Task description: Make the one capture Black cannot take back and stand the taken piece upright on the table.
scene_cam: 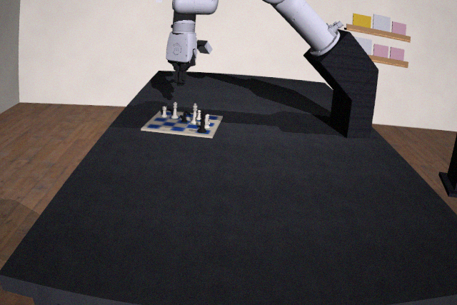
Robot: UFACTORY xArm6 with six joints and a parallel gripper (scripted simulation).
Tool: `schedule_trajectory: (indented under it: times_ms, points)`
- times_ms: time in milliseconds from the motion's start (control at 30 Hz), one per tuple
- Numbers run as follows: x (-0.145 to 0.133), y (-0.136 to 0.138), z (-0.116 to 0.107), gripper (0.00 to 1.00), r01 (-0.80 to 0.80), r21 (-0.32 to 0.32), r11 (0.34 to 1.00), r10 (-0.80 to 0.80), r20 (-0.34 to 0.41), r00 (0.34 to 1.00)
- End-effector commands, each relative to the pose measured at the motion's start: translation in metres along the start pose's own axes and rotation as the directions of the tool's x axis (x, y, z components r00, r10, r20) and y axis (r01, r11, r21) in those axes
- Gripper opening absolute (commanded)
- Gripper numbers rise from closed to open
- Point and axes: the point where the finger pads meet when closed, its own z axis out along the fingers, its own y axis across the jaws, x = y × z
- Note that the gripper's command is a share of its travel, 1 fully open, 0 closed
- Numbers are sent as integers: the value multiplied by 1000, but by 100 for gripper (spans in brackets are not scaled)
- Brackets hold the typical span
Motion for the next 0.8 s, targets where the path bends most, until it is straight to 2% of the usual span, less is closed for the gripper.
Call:
schedule_trajectory:
  times_ms: [0, 133, 233, 267, 333, 367, 467, 700, 767]
  points:
    - [-12, 10, -1, 0, 156, 4, 988, -156, 1, 988]
    - [-33, 31, 0, 0, 401, 4, 916, -401, 0, 916]
    - [-59, 59, 2, 0, 538, -2, 843, -538, 4, 843]
    - [-59, 59, 2, 0, 582, -1, 813, -582, 5, 813]
    - [-59, 59, 2, 0, 582, -1, 813, -582, 5, 813]
    - [-67, 69, 4, 0, 701, -1, 713, -701, 12, 713]
    - [-74, 77, 5, 0, 779, -1, 627, -779, 12, 627]
    - [-91, 94, 5, 0, 959, 4, 283, -959, -2, 283]
    - [-97, 99, 4, 0, 978, 4, 209, -978, -3, 209]
